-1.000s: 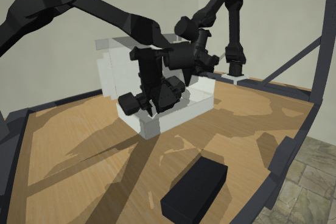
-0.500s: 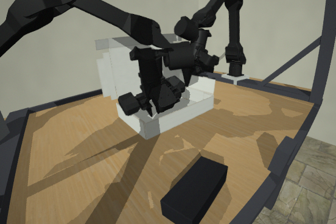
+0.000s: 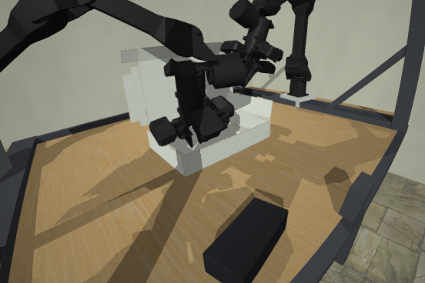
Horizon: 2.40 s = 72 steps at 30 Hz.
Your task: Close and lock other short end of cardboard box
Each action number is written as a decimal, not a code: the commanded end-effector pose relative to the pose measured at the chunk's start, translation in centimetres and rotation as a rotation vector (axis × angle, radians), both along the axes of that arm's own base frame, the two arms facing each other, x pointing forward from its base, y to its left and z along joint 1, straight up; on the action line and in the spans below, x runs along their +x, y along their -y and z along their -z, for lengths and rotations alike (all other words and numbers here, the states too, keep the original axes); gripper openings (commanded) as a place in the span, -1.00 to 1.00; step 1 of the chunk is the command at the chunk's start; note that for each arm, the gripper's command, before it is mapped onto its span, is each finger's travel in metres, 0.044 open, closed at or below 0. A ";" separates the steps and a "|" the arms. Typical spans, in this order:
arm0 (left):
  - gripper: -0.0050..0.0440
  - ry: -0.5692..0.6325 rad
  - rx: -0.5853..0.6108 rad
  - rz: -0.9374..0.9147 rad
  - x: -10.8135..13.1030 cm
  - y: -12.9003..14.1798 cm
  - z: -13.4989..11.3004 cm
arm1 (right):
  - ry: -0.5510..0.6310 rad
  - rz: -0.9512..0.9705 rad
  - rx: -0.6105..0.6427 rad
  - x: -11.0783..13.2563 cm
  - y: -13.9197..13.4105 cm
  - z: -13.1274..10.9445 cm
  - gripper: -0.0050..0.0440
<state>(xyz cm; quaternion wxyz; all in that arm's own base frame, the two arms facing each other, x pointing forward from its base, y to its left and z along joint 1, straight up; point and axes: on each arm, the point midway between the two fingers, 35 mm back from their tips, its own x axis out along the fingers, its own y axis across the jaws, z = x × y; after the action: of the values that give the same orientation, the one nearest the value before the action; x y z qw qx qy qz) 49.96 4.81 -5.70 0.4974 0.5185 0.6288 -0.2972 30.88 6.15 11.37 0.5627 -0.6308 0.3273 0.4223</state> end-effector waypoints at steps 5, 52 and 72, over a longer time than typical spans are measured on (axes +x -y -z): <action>-0.37 -0.026 -0.018 0.002 -0.3 0.2 1.7 | 0.015 0.004 0.003 0.0 0.0 -0.9 -0.62; -0.53 -0.131 -0.048 1.209 -4.1 10.0 -8.8 | -0.130 0.004 -0.021 1.3 -0.1 0.0 -0.80; -0.53 -0.134 0.003 1.456 -4.5 11.4 -8.2 | -0.154 0.005 -0.025 1.5 -0.1 0.2 -0.80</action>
<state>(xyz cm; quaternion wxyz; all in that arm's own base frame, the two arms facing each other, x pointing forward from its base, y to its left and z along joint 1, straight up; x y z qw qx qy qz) 45.03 -6.47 1.47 0.1295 0.7773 0.1612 -0.5941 32.07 6.16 10.41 0.5237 -0.5983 0.3847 0.4688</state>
